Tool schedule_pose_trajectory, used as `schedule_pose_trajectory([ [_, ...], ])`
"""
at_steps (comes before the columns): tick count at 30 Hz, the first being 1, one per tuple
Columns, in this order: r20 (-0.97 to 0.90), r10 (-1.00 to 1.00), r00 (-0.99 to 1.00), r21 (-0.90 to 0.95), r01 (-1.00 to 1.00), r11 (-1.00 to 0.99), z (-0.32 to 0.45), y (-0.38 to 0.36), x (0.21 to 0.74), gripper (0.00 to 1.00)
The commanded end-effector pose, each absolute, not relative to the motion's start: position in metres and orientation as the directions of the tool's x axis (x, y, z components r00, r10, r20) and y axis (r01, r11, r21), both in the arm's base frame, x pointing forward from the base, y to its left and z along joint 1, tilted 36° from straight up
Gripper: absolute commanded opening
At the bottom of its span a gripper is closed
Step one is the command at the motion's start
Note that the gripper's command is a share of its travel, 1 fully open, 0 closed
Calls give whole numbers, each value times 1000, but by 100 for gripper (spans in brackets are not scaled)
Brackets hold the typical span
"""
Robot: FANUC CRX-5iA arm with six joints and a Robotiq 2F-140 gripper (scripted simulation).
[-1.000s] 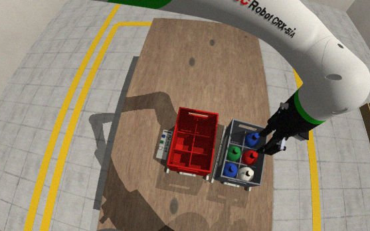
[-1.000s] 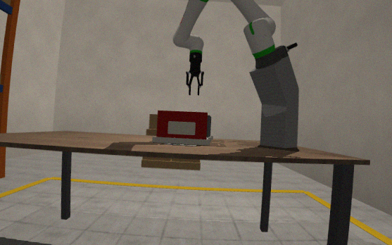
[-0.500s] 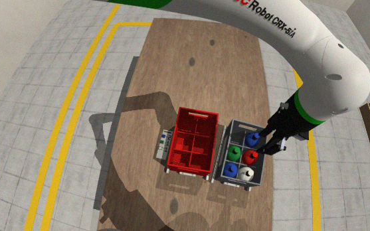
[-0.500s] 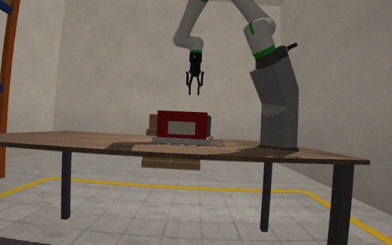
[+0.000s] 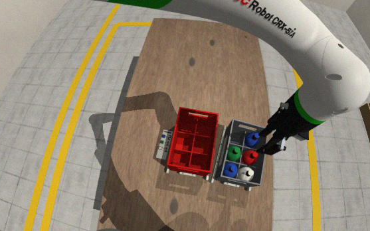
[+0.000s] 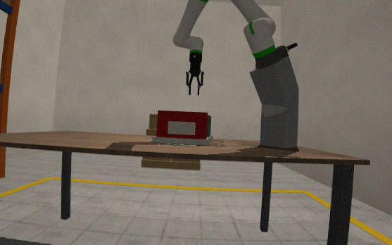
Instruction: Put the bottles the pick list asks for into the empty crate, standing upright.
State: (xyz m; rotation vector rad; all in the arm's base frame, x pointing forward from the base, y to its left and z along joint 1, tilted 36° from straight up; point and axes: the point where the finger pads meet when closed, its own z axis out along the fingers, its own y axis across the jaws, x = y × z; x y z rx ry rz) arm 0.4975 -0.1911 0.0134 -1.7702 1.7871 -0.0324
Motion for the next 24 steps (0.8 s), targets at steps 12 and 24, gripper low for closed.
schedule_pose_trajectory([
  [12, -399, -913, 86, -430, -897, 103, 14, -192, 498, 44],
  [24, -338, -919, 204, -479, -878, -19, 0, -179, 493, 44],
])
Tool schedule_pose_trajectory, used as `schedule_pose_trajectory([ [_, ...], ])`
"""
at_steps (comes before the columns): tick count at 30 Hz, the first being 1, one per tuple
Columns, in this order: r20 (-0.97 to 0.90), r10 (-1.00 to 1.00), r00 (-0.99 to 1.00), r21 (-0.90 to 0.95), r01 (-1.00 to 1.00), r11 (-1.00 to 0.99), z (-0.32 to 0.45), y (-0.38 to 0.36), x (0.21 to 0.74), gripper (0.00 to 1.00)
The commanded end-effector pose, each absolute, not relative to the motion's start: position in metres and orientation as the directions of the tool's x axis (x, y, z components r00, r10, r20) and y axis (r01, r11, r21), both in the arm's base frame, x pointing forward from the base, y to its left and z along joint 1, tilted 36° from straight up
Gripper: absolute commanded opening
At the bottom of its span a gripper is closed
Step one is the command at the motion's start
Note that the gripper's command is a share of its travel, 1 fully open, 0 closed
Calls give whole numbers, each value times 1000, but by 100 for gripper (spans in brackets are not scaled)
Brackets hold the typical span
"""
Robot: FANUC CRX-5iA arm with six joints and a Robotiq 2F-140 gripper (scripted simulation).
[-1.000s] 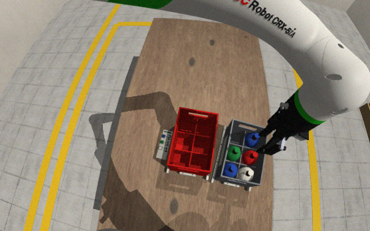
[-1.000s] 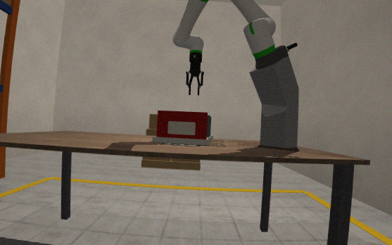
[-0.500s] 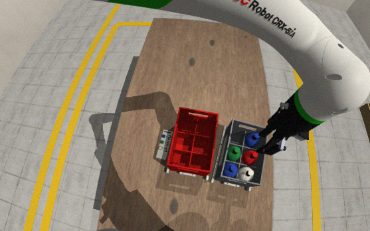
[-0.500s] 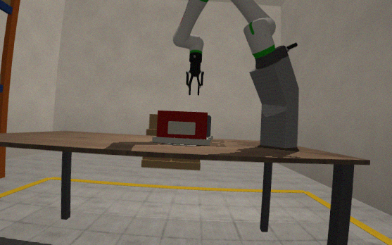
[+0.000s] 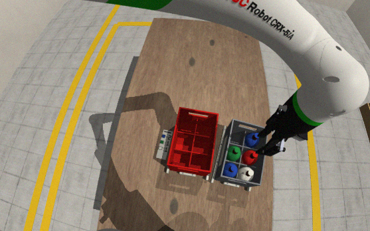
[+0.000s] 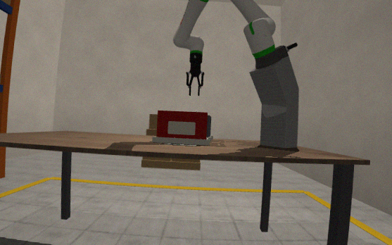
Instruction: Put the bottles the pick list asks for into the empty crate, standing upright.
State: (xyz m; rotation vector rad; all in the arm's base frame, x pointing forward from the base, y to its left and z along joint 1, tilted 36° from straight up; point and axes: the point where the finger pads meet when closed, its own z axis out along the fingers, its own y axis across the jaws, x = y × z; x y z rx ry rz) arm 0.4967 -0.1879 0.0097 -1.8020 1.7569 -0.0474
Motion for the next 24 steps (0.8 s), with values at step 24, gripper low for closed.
schedule_pose_trajectory([
  [24, 30, -710, 703, -586, -563, -583, -71, -112, 470, 44],
])
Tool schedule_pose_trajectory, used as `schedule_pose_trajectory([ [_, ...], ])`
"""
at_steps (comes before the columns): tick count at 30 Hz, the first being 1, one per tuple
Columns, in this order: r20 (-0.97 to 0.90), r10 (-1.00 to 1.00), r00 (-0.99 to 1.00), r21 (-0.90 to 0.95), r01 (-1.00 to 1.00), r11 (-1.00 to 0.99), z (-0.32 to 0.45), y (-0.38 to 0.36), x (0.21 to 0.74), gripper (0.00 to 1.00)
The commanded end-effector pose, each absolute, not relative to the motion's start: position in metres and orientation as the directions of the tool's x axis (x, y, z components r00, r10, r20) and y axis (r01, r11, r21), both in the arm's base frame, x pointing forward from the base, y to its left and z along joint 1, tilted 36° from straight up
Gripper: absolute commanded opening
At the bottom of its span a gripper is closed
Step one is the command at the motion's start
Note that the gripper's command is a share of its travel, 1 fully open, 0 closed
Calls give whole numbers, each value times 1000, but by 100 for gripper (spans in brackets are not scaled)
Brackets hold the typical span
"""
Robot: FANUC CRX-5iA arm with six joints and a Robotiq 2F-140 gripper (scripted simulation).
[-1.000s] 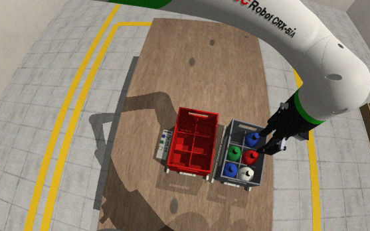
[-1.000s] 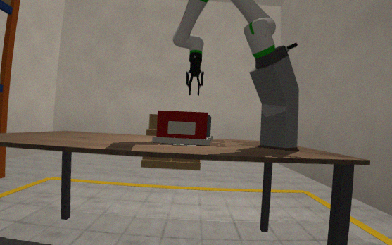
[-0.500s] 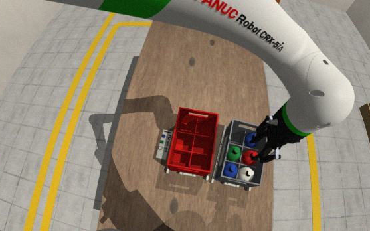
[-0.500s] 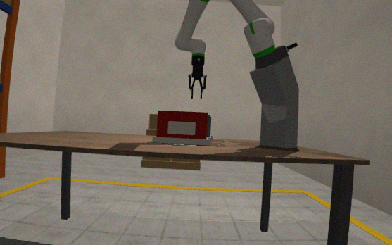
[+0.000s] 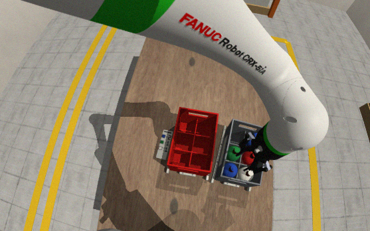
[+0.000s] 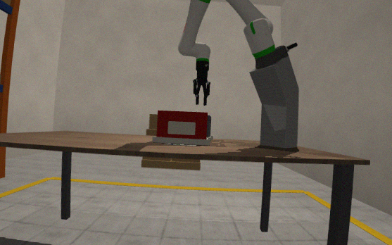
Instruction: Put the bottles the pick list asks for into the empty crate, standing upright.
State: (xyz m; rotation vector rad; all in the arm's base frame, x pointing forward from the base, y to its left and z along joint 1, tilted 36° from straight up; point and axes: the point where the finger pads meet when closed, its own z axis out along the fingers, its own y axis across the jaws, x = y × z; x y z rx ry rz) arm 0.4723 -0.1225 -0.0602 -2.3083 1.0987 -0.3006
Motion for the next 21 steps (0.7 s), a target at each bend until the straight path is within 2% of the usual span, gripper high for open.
schedule_pose_trajectory([
  [1, 50, -691, 722, -584, -540, -606, -74, -108, 469, 44],
  [10, 220, -481, 849, -544, -303, -783, -82, -101, 466, 44],
  [12, 220, -481, 849, -544, -303, -783, -82, -101, 466, 44],
  [21, 371, -228, 900, -454, -38, -890, -82, -101, 466, 44],
])
